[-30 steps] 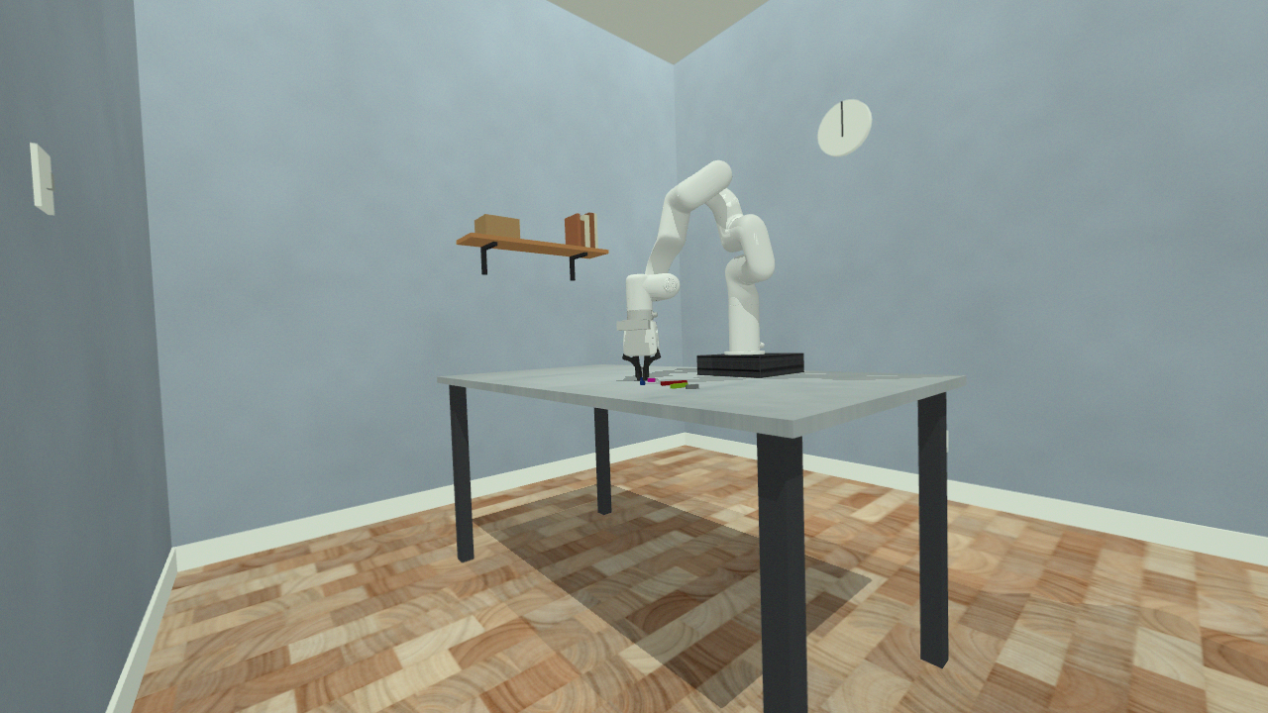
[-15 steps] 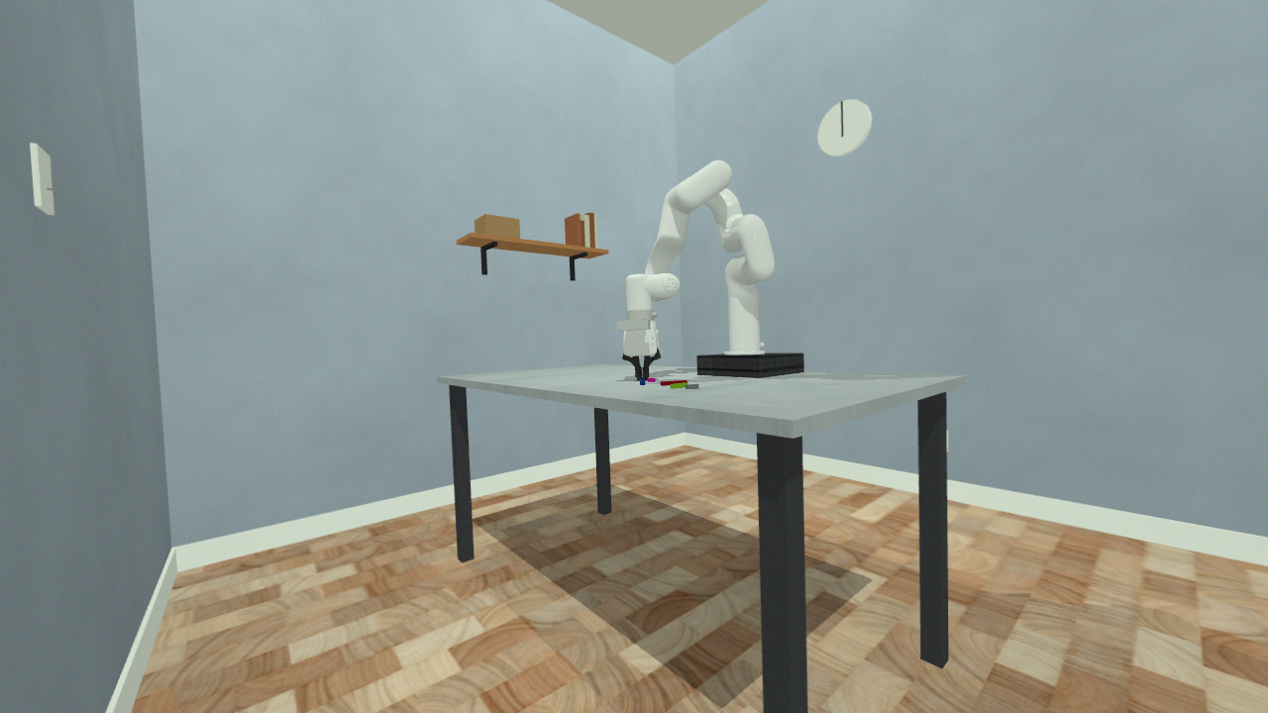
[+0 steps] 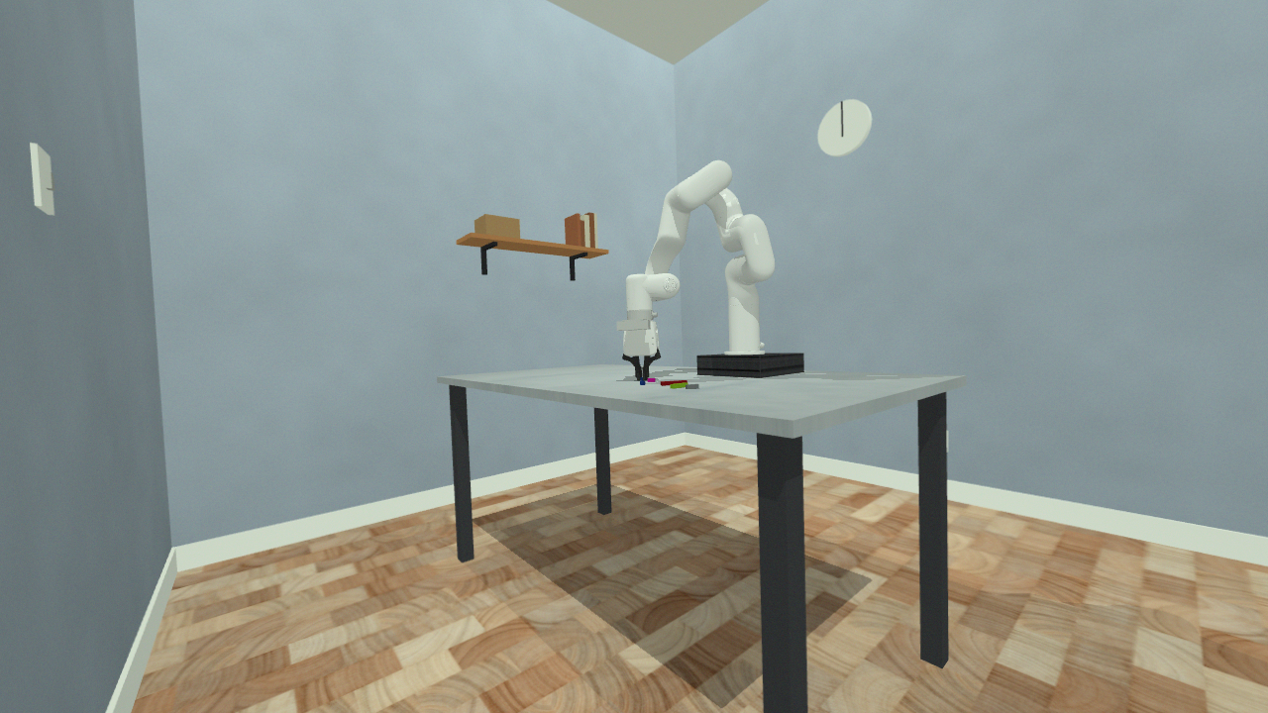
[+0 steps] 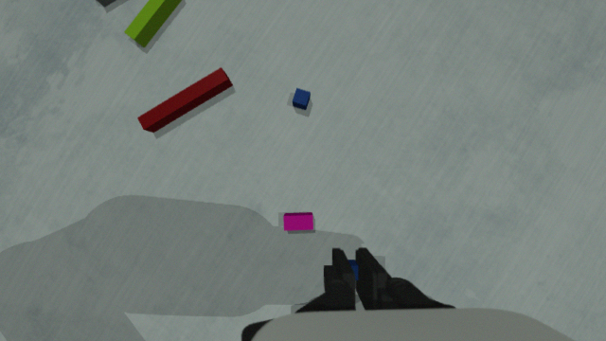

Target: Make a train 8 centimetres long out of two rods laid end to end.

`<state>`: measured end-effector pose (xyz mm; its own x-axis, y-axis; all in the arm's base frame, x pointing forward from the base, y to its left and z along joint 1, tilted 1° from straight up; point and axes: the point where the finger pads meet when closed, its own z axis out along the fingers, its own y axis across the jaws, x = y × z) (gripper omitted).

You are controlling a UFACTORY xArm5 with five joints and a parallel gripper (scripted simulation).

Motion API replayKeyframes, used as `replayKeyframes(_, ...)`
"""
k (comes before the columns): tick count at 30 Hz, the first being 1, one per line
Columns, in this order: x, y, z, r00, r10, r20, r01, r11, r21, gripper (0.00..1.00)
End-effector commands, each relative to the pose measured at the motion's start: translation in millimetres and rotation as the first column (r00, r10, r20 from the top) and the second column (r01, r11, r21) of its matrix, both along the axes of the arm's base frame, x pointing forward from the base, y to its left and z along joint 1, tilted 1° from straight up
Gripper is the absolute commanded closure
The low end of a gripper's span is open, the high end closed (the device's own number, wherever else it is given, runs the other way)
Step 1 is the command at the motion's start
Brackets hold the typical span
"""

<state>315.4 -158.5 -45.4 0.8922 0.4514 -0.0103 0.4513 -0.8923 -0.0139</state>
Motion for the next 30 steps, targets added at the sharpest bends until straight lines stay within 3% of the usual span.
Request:
replayKeyframes(1, 1, -1, 0.7, 1.000, 0.000, 0.003, 0.000, 1.000, -0.001, 0.96)
replayKeyframes(5, 1, 0, 4.0, 1.000, 0.000, 0.003, 0.000, 1.000, -0.001, 0.96)
replayKeyframes(10, 2, 0, 26.7, 1.000, 0.000, 0.003, 0.000, 1.000, -0.001, 0.96)
replayKeyframes(12, 2, 0, 26.7, 1.000, 0.000, 0.003, 0.000, 1.000, -0.001, 0.96)
replayKeyframes(22, 3, -1, 93.2, 1.000, 0.000, 0.003, 0.000, 1.000, -0.001, 0.96)
replayKeyframes(30, 3, -1, 99.7, 1.000, 0.000, 0.003, 0.000, 1.000, -0.001, 0.96)
